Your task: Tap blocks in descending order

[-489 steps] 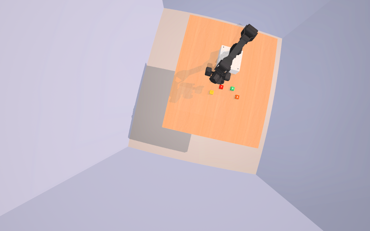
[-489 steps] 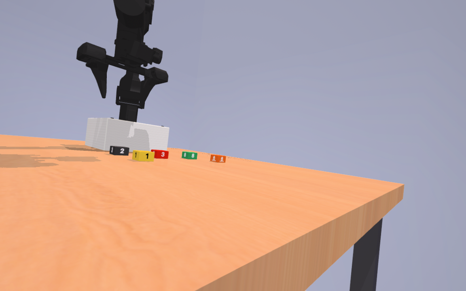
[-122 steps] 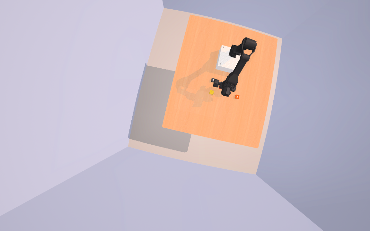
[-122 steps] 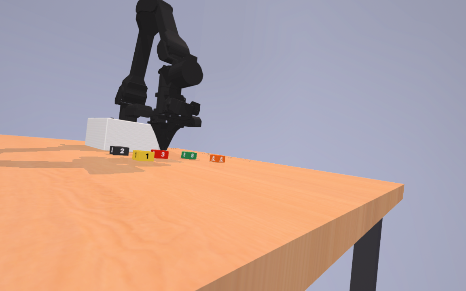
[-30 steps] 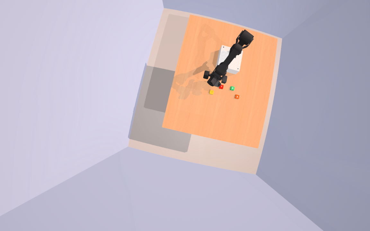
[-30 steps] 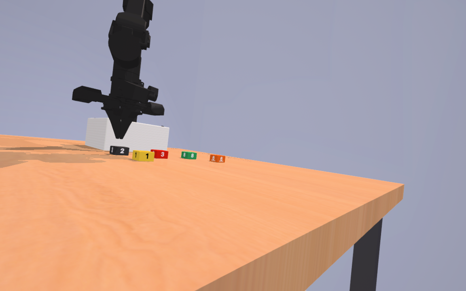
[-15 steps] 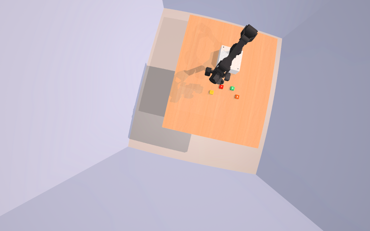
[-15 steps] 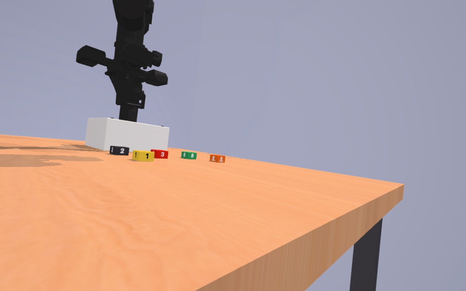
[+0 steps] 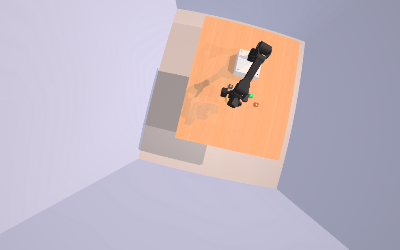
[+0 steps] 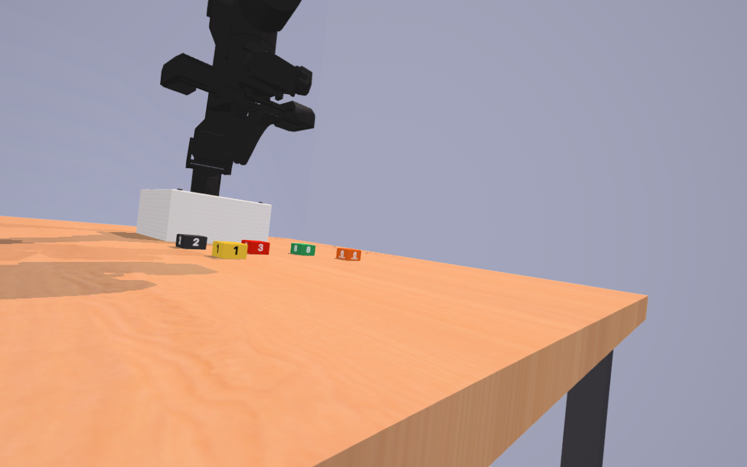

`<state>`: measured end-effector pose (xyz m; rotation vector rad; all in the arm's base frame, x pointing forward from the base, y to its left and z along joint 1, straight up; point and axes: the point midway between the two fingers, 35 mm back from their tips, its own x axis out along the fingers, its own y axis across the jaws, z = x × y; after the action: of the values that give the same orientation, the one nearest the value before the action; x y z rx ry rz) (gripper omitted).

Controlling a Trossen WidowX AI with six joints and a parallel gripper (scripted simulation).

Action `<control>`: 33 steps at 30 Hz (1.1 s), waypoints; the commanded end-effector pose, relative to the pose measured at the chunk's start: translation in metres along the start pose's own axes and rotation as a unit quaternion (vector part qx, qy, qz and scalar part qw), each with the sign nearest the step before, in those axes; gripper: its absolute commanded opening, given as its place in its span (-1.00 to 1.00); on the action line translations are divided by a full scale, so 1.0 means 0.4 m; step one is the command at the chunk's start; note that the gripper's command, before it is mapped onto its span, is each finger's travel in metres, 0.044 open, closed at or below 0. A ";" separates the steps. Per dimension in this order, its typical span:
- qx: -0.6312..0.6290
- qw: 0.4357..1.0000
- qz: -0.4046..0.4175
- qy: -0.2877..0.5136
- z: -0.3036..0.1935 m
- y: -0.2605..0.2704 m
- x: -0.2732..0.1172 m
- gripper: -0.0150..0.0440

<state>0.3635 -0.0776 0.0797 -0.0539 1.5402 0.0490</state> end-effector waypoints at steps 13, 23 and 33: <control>0.006 1.000 0.000 -0.002 0.024 0.002 0.201 -0.42; 0.006 1.000 0.000 -0.002 0.024 0.001 0.230 -0.42; 0.006 1.000 0.000 -0.002 0.024 0.002 0.270 -0.42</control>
<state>0.3788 -0.0773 -0.0197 -0.0519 1.5272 0.0426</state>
